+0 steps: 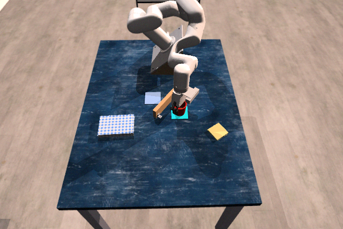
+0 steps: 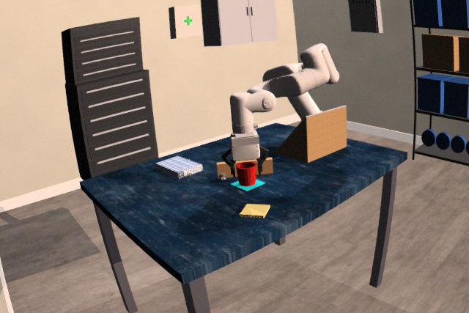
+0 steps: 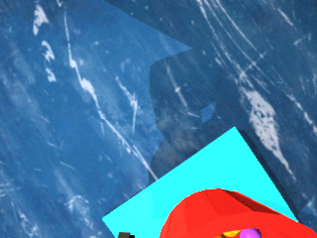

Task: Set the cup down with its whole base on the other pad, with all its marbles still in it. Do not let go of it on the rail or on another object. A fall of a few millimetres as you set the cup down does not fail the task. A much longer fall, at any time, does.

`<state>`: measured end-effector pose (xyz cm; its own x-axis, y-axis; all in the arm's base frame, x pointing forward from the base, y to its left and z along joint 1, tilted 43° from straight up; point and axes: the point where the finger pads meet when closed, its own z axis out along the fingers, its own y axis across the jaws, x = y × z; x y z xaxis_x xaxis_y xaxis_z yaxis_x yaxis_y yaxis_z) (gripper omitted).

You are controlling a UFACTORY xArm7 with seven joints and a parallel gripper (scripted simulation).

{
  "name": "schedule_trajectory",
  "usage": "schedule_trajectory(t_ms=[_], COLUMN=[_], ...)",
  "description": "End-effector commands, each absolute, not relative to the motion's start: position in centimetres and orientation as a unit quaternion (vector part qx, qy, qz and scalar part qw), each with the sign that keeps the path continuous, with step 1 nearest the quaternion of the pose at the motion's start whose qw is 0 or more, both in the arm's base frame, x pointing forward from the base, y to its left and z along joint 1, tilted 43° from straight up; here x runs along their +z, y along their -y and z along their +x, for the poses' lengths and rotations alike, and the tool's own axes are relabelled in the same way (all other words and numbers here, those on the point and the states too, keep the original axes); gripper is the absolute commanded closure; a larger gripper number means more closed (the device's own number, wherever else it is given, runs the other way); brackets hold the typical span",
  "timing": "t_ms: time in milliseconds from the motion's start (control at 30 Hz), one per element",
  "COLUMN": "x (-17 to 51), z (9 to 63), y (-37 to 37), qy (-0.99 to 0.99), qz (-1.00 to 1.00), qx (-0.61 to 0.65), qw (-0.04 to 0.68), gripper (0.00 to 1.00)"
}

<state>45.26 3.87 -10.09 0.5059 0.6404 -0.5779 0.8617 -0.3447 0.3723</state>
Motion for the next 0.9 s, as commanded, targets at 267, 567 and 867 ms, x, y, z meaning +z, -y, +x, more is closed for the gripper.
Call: schedule_trajectory(t_ms=[267, 567, 867], x=[-9.5, -7.5, -5.8], z=[45.3, 45.2, 45.1], y=[-4.5, -6.4, -8.0], qy=[-0.469, -0.469, -0.469], qz=[0.802, 0.802, 0.802], qx=[-0.166, -0.166, -0.166], qw=[0.330, 0.330, 0.330], gripper=[0.00, 0.00, 0.00])
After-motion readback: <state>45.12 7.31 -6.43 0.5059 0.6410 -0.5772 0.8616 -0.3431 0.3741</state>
